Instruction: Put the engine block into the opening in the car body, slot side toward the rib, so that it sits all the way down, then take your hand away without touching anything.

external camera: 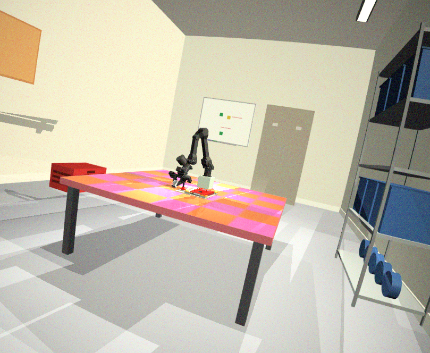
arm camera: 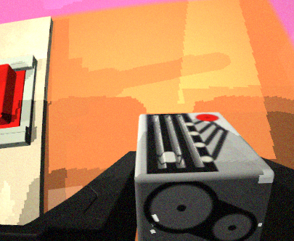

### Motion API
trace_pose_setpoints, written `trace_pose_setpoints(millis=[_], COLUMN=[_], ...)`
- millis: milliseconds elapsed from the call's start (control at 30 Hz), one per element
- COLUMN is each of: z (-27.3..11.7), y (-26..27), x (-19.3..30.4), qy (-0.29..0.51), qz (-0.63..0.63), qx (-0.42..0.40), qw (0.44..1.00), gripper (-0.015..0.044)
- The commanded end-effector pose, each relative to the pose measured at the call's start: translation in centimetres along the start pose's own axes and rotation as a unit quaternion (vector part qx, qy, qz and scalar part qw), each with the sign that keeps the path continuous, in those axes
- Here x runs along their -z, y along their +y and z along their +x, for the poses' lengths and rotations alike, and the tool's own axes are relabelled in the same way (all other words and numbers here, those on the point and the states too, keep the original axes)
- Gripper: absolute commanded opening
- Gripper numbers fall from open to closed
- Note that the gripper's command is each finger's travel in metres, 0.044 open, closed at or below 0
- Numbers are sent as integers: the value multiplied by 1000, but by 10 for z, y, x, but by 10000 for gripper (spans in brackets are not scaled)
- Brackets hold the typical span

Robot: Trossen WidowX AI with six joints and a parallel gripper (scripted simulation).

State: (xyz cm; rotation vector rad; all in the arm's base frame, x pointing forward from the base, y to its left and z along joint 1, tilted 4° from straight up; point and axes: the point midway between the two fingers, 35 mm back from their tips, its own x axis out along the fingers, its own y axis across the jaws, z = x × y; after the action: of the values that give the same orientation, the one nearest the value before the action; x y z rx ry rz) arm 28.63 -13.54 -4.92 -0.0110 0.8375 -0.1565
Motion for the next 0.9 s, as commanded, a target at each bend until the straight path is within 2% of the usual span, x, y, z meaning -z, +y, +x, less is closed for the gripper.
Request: trace_pose_setpoints(millis=[0,33,600,867], z=[3,2,1,-7], y=[1,1,0,0], x=[5,4,0,0], qy=[4,4,-2,2], qz=[-1,-1,0,-1], qx=[-3,-3,0,-2], qw=[1000,1000,1000,1000], gripper=[0,0,440,440])
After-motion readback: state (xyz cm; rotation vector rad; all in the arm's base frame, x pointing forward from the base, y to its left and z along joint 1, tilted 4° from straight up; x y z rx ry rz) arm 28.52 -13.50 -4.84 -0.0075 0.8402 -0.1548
